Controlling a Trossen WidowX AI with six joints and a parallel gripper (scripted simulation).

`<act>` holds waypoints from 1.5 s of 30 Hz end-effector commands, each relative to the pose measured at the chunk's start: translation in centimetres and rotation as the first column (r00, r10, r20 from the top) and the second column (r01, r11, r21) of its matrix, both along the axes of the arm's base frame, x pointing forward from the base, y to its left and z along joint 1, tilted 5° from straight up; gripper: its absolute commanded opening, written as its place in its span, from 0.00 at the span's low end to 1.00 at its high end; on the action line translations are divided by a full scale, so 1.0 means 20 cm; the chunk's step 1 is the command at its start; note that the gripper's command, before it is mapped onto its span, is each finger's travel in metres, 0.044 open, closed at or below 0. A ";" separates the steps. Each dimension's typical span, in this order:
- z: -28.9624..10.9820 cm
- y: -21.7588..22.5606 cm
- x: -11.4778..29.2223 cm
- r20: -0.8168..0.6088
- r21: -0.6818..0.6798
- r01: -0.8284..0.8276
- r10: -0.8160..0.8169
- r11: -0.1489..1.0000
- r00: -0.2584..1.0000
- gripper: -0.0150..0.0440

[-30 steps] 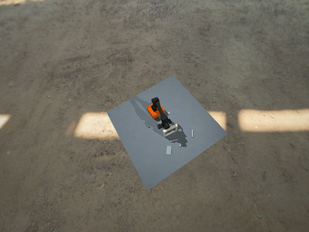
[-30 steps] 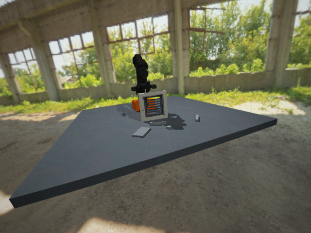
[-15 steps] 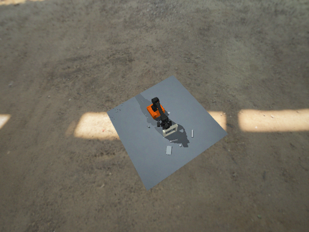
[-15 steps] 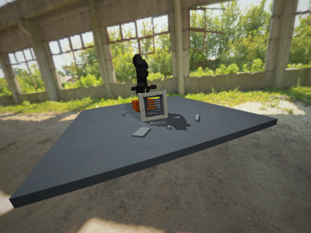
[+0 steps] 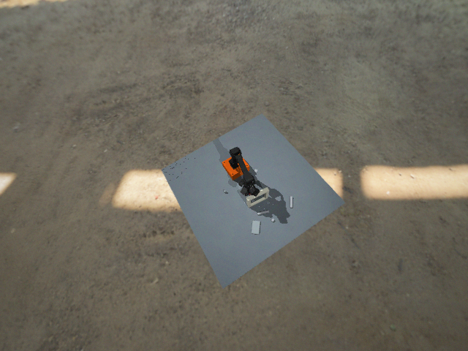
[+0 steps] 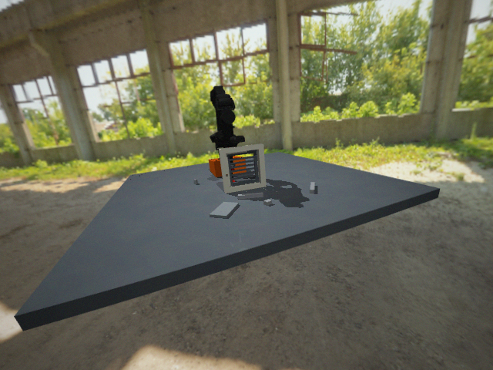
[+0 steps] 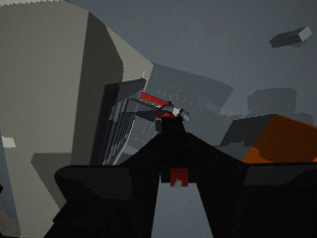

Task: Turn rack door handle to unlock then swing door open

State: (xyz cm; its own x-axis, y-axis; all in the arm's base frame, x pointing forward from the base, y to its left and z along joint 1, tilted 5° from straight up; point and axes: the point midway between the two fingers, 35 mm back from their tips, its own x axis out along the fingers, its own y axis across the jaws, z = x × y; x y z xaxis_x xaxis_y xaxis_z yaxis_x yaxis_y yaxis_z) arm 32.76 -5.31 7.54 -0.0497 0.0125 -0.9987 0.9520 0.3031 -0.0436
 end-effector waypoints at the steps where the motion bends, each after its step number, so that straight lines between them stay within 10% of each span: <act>1: 0.00 0.00 0.00 0.000 -0.011 0.178 -0.178 0.984 0.984 0.27; 15: 0.00 0.00 0.00 0.008 -0.040 0.712 -0.713 0.701 0.701 0.27; 23: 0.00 0.00 0.00 0.008 -0.040 0.712 -0.713 0.701 0.701 0.27; 34: 0.00 0.00 0.00 0.008 -0.040 0.712 -0.713 0.701 0.701 0.73; 45: 0.00 0.00 0.00 0.001 -0.018 0.318 -0.318 0.948 0.948 0.73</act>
State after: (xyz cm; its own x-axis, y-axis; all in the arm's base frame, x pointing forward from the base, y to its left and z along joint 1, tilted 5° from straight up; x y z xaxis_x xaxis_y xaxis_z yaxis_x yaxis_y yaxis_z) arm 32.80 -5.33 7.53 -0.0474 0.0125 -0.9988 0.9891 -0.1391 -0.0486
